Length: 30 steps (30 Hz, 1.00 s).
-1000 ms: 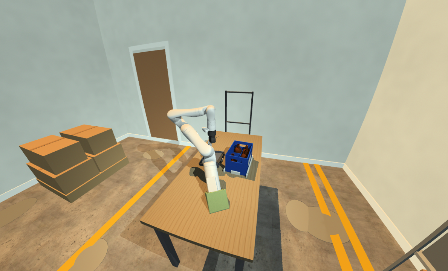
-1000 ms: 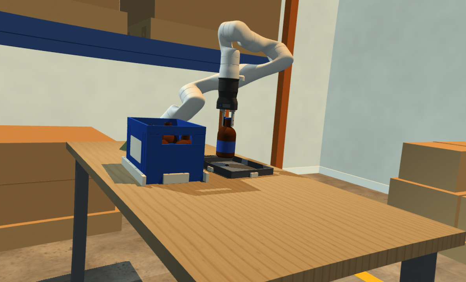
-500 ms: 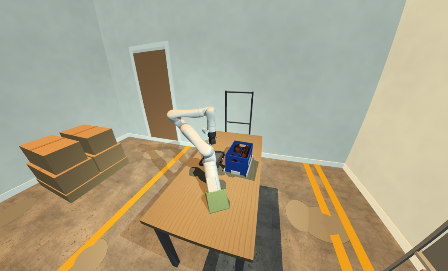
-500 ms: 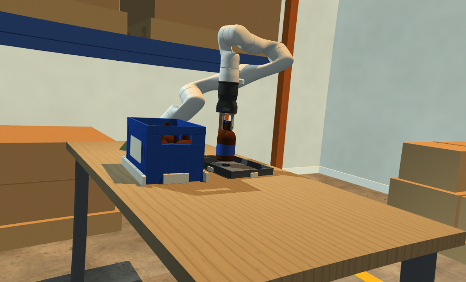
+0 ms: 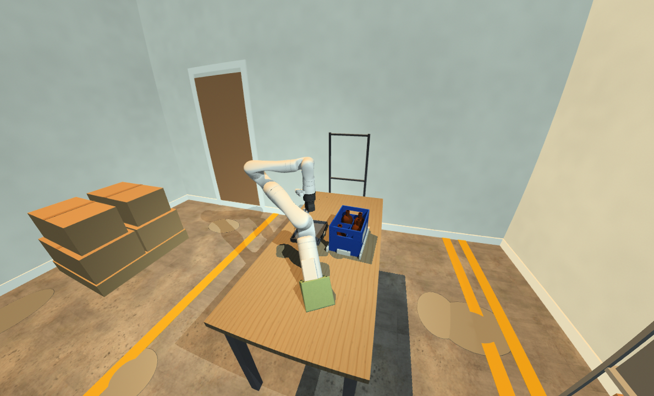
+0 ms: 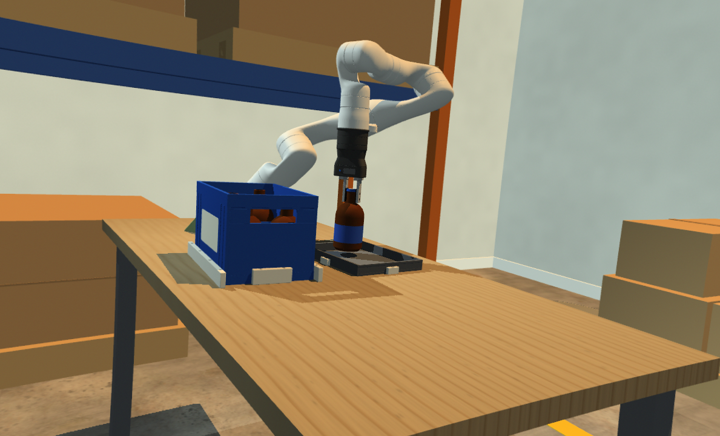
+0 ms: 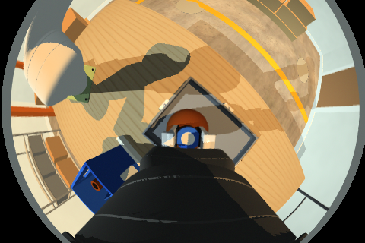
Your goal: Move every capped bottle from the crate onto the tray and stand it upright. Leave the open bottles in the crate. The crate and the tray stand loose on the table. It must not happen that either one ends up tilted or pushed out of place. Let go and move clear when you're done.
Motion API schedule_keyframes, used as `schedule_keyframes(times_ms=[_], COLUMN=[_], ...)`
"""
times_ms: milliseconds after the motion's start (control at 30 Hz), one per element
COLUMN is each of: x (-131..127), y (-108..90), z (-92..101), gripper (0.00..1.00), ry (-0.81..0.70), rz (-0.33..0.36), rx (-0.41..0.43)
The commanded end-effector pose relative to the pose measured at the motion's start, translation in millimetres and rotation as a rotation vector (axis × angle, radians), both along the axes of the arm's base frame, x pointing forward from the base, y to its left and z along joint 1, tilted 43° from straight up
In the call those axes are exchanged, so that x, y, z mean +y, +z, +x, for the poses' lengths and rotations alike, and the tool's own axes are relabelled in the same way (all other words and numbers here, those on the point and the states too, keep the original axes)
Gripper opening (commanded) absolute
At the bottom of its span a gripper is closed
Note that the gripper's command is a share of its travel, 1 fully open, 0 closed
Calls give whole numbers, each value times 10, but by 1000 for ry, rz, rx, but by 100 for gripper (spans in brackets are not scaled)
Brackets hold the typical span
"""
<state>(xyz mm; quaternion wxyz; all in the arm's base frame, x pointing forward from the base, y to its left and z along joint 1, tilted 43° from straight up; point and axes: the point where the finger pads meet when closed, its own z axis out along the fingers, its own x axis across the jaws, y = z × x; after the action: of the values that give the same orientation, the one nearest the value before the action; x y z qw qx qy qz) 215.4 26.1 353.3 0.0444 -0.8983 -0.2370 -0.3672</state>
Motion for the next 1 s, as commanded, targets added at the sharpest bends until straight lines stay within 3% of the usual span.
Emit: schedule_keyframes(times_ms=[0,967], x=[-2,26], y=[0,-78], z=[2,69], gripper=[0,0], ry=[0,0], rz=[0,0], rx=[0,0])
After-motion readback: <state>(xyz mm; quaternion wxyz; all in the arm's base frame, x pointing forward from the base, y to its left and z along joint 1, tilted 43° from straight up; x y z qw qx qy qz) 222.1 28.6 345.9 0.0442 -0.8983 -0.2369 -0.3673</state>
